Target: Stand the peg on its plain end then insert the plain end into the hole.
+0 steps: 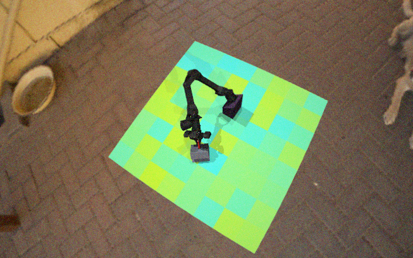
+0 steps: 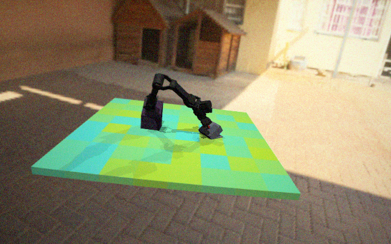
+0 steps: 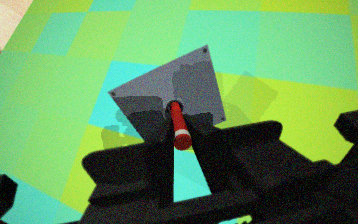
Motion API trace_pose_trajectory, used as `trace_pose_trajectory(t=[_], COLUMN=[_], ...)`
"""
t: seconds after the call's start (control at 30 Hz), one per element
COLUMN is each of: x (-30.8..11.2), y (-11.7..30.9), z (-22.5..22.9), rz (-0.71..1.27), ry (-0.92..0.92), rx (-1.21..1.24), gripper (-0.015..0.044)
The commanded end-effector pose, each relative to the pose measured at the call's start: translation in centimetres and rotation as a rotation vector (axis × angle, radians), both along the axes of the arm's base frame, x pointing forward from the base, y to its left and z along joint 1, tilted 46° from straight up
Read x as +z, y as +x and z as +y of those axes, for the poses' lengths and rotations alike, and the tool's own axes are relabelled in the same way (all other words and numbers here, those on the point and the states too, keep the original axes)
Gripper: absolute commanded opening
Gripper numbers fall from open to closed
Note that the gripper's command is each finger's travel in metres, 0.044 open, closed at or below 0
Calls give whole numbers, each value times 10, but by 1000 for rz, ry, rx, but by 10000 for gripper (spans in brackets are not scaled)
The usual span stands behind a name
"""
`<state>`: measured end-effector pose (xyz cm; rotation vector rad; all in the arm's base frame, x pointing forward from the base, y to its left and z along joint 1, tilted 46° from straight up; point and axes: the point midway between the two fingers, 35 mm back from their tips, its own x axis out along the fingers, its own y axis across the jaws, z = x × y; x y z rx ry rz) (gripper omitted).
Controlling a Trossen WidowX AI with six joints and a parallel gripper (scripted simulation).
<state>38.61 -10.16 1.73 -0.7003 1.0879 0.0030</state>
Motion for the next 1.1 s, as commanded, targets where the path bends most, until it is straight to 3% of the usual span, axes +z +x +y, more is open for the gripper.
trace_pose_trajectory(t=[0.0, 1.07], x=[-2, -13], y=[2, 8], z=[0, -5], rz=[-1, 0], ry=[0, 0], rx=[6, 0], gripper=[0, 0])
